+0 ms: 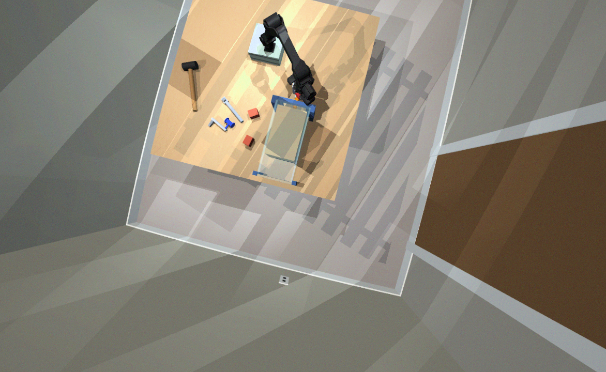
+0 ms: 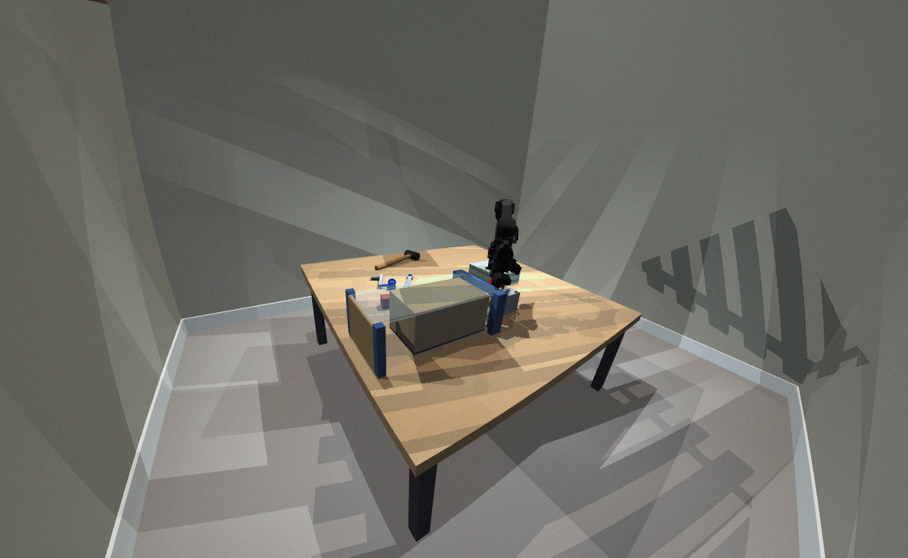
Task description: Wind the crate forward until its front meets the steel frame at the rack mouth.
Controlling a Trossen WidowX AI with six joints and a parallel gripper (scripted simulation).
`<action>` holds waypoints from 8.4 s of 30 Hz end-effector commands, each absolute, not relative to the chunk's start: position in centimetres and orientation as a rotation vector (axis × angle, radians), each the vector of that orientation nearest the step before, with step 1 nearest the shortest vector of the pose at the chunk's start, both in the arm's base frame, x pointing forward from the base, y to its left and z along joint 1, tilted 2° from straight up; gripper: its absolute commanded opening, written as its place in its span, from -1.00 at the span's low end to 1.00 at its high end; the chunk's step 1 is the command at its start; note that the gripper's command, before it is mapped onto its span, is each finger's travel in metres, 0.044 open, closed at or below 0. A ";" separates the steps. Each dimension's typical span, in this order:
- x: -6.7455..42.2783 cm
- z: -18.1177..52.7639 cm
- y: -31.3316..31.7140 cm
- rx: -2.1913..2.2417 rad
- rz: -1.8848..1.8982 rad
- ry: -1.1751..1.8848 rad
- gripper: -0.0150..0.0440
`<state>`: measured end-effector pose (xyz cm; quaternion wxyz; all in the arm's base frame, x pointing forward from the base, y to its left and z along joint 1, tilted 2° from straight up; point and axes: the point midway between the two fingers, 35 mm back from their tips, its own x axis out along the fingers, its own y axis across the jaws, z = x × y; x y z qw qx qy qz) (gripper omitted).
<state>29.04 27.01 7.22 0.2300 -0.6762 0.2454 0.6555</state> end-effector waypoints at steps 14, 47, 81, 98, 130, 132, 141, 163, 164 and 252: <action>27.4 7.3 30.5 -1.841 1.818 0.642 -0.49; 23.5 7.2 33.7 -1.837 1.821 0.641 -0.49; 18.4 7.2 34.7 -1.833 1.826 0.641 -0.49; 15.8 7.1 34.2 -1.832 1.828 0.642 -0.49; 11.7 7.0 31.4 -1.831 1.831 0.645 -0.49; 11.5 7.0 31.2 -1.831 1.832 0.646 -0.49; 10.7 7.0 30.1 -1.831 1.832 0.647 -0.49; 9.4 7.0 27.0 -1.831 1.833 0.650 -0.49; 9.3 7.0 26.8 -1.831 1.833 0.650 -0.49; 8.3 20.1 17.5 -1.814 1.853 0.623 1.00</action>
